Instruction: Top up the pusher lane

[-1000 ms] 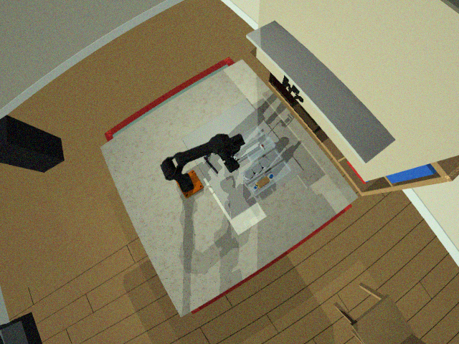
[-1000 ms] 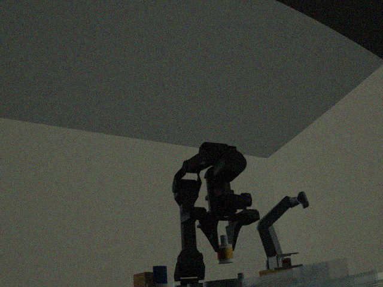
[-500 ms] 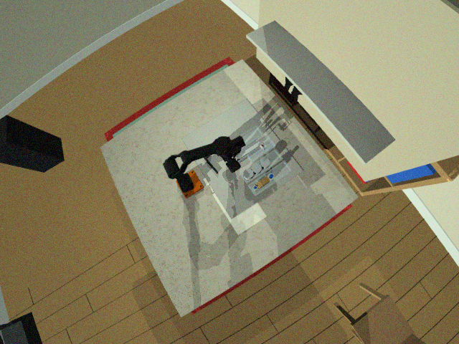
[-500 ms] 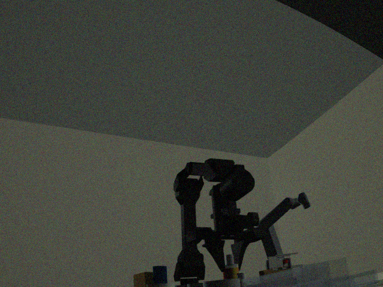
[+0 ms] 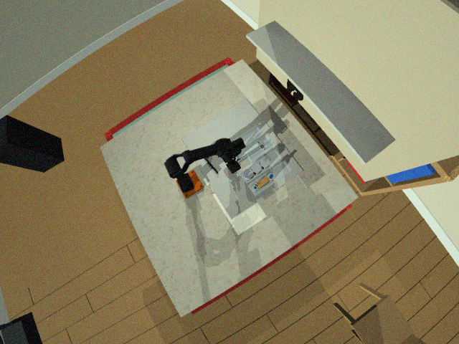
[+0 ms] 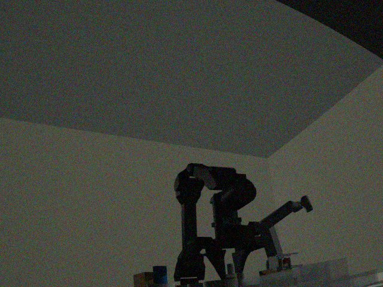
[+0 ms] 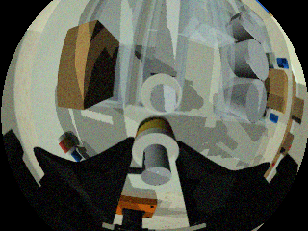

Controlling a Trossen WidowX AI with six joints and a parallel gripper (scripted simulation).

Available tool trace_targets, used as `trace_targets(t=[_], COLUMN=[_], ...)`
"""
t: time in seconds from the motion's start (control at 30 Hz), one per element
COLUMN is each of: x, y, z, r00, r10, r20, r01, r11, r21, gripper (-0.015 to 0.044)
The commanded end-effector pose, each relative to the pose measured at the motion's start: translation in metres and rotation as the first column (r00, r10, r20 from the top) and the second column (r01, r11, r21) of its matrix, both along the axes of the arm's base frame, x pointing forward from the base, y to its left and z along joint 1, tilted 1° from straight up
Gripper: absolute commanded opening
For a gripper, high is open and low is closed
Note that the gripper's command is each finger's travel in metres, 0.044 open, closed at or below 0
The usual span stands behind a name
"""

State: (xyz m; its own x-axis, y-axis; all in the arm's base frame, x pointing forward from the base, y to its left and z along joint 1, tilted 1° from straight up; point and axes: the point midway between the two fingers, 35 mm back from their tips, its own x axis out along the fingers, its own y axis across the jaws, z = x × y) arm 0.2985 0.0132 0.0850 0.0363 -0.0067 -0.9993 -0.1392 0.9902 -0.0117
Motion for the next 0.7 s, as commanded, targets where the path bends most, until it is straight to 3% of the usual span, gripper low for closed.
trace_targets(t=[0.0,0.67], x=[0.0018,0.0087], y=[-0.0004,0.0005], z=[0.0001,0.0005], r00=[1.000,1.000], r10=[-0.003,-0.003], r20=[0.003,0.004], r01=[0.003,0.003], r11=[1.000,1.000], r21=[-0.003,-0.003], gripper=[0.0000,0.0000])
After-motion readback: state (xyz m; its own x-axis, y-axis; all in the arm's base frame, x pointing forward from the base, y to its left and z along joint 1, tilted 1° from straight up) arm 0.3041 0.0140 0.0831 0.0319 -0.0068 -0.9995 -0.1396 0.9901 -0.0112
